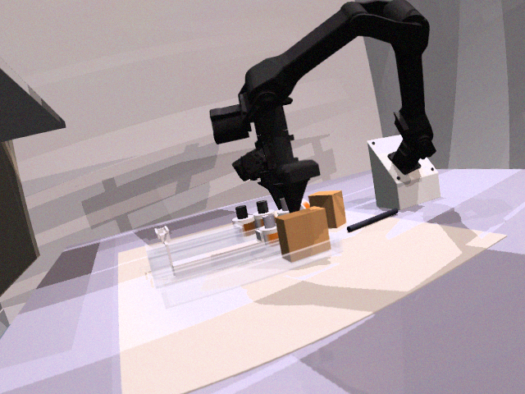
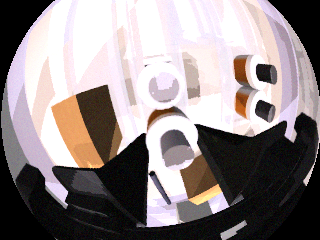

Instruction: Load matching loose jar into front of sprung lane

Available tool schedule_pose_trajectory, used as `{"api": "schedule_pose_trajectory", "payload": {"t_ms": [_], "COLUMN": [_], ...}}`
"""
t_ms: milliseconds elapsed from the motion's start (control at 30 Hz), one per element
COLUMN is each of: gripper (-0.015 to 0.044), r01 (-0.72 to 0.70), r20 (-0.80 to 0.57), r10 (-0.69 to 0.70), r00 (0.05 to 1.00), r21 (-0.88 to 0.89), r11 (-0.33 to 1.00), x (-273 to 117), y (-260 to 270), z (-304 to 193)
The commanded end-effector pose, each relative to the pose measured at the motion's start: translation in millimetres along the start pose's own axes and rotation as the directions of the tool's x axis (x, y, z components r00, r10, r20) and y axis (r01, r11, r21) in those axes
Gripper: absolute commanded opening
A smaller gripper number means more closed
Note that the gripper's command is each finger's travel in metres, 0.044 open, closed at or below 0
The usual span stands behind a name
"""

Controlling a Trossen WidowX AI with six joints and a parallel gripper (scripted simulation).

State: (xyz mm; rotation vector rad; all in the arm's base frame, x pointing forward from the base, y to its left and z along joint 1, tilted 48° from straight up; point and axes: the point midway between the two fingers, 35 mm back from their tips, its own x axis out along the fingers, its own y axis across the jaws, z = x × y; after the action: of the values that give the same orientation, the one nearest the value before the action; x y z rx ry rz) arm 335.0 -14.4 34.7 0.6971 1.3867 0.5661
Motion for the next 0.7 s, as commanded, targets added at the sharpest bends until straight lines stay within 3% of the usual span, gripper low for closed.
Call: {"api": "schedule_pose_trajectory", "payload": {"t_ms": [0,667], "gripper": [0.0000,0.0000], "r01": [-0.007,-0.007], "r20": [0.020,0.020], "r10": [0.007,0.007], "r00": [1.000,1.000], "r21": [-0.014,-0.014], "r11": [1.000,1.000], "x": [-1.3,5.0], "y": [2.2,2.2], "z": [6.3,6.5]}}
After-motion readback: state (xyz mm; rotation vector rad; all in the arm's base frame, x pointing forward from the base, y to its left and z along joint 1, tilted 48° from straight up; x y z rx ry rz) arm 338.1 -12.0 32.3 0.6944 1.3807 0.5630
